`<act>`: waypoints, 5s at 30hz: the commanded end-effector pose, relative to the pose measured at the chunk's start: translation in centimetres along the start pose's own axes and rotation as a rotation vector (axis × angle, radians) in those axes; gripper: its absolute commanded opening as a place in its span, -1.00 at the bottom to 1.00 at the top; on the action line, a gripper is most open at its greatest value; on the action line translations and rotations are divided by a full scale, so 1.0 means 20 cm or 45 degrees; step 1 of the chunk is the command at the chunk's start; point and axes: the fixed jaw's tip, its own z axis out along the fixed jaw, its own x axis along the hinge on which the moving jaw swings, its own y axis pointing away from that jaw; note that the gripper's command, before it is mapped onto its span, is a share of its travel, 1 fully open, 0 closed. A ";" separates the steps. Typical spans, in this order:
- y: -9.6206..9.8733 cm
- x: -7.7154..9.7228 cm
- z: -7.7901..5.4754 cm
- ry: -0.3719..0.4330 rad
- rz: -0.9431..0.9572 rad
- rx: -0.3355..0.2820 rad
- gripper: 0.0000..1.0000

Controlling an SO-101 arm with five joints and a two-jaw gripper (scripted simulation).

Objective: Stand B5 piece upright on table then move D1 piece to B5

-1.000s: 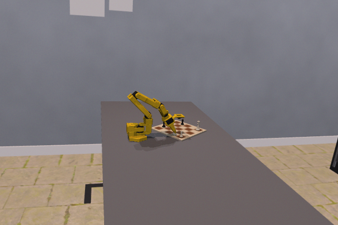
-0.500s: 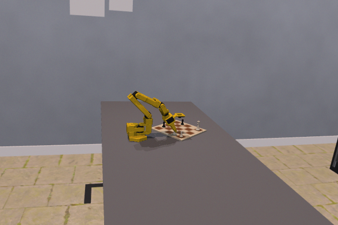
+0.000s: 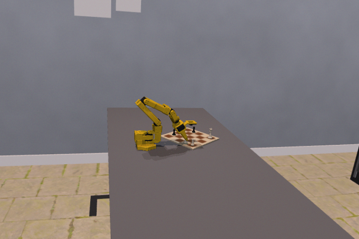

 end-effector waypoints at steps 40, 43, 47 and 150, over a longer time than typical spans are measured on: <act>-0.01 -0.01 0.00 -0.005 0.008 0.005 -1.00; -0.01 -0.01 0.00 -0.005 0.008 0.005 -1.00; -0.01 -0.01 0.00 -0.005 0.008 0.005 -1.00; 1.03 -0.22 -0.26 -0.023 -0.904 -0.545 -1.00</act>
